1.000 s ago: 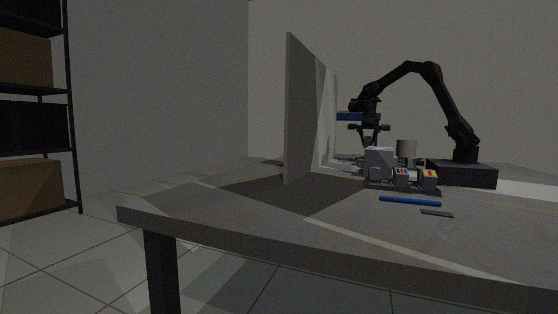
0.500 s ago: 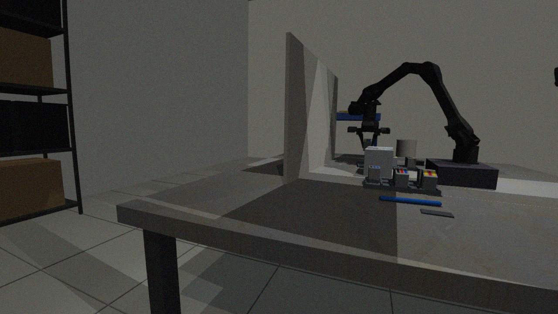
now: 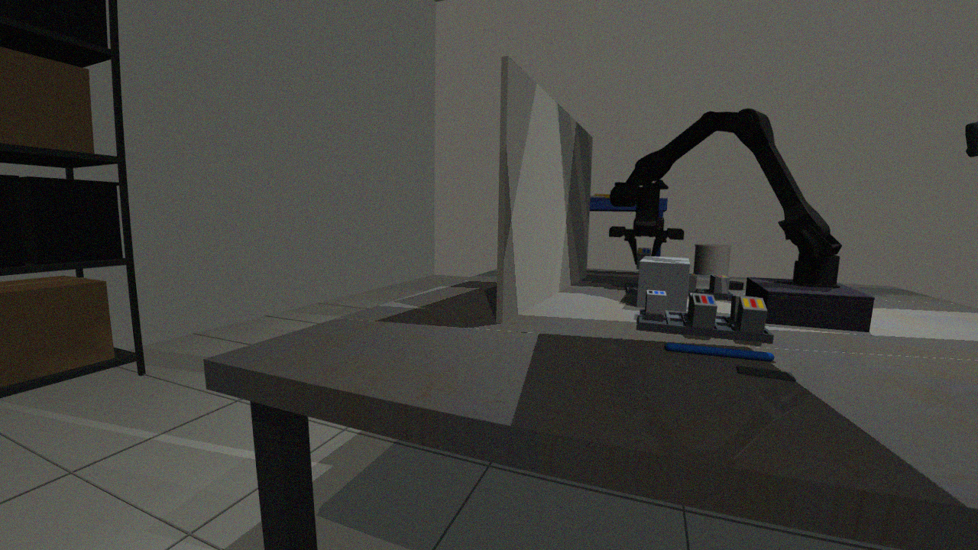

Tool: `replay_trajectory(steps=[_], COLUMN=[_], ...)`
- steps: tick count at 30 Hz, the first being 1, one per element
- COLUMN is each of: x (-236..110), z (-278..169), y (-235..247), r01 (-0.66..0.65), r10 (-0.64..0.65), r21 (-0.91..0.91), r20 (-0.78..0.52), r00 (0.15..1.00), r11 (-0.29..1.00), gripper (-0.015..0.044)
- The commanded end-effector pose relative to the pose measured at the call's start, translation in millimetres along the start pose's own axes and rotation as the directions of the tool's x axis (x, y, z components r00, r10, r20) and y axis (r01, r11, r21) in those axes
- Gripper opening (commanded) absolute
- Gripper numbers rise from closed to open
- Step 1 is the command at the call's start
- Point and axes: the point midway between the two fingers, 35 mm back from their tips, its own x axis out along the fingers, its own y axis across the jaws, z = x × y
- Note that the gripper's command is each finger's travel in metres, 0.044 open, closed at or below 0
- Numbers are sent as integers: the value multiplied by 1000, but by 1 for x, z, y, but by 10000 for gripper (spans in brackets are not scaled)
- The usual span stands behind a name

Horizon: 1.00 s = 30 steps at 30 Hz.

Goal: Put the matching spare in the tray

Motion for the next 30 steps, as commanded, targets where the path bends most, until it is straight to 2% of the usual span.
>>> replay_trajectory(steps=[1,30], x=[7,32], z=[2,4], y=[2,6], r01=[-9,-9], r10=[9,9], r21=[3,3], r20=[7,7], r00=[1000,1000], r11=[1000,1000], gripper=[0,0])
